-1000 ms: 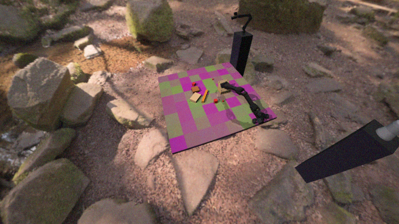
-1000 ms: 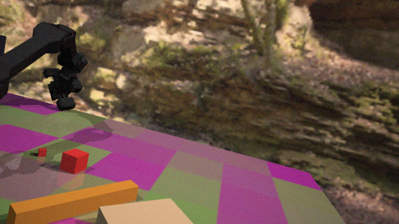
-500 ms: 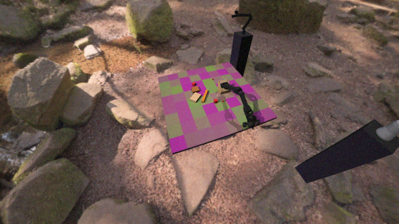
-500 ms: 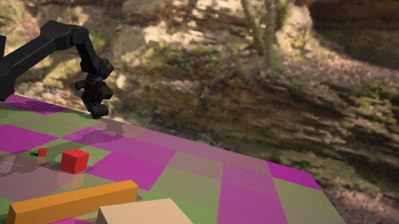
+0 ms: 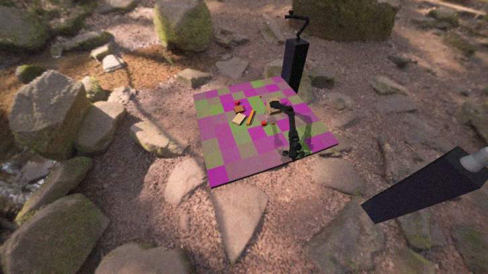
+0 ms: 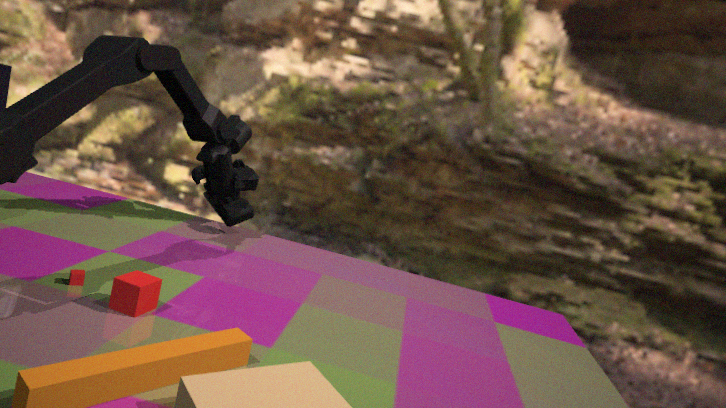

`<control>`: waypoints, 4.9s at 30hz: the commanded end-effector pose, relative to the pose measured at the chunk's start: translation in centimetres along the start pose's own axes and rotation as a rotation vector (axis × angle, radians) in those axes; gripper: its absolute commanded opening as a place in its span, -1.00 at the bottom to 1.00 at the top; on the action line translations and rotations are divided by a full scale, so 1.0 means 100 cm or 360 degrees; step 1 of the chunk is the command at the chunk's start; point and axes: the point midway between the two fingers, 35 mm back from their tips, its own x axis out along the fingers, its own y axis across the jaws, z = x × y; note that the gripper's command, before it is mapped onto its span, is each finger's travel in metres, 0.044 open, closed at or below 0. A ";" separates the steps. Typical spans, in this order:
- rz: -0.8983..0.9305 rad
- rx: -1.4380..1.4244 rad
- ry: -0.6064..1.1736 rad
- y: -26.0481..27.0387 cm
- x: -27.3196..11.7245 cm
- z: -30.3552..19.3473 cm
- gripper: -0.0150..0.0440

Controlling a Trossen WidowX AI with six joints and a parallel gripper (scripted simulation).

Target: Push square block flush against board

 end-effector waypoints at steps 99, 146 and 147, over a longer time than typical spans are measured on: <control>-0.1418 0.3603 -0.0394 -0.537 -0.470 -0.308 -0.49; -0.1271 0.3878 -0.0477 -0.537 -0.422 -0.337 -0.49; -0.1271 0.3878 -0.0477 -0.537 -0.422 -0.336 -0.49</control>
